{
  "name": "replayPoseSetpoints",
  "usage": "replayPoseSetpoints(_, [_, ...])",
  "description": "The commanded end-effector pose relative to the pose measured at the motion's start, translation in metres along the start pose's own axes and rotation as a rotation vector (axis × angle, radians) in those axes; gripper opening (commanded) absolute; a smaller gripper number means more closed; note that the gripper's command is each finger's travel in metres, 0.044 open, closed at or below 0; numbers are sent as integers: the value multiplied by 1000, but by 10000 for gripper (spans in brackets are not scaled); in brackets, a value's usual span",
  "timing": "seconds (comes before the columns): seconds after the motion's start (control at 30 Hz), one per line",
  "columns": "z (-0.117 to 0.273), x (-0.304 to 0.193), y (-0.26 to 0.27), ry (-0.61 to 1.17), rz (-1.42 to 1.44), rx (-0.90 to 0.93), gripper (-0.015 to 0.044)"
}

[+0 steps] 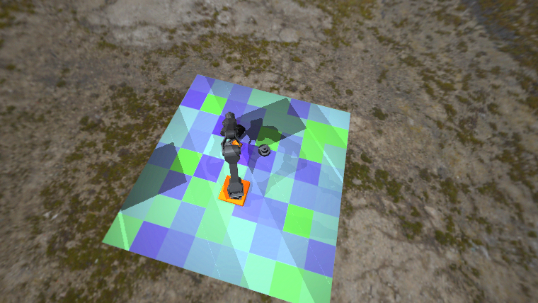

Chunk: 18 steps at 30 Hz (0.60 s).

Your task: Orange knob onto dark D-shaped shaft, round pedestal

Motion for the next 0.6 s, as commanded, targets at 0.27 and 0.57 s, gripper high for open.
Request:
replayPoseSetpoints(0.27, [-20,-3,1,12,5,1,440])
replayPoseSetpoints(0.57, [-20,-3,1,12,5,1,240])
Point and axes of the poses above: the point midway between the two fingers, 35 mm back from their tips, its own z axis back along the fingers, its own y axis across the jaws, x = y × z, the point moved 7 cm from there along z, back along the fingers, and after that the axes turned 15 degrees about -z, right-handed, at the moved point
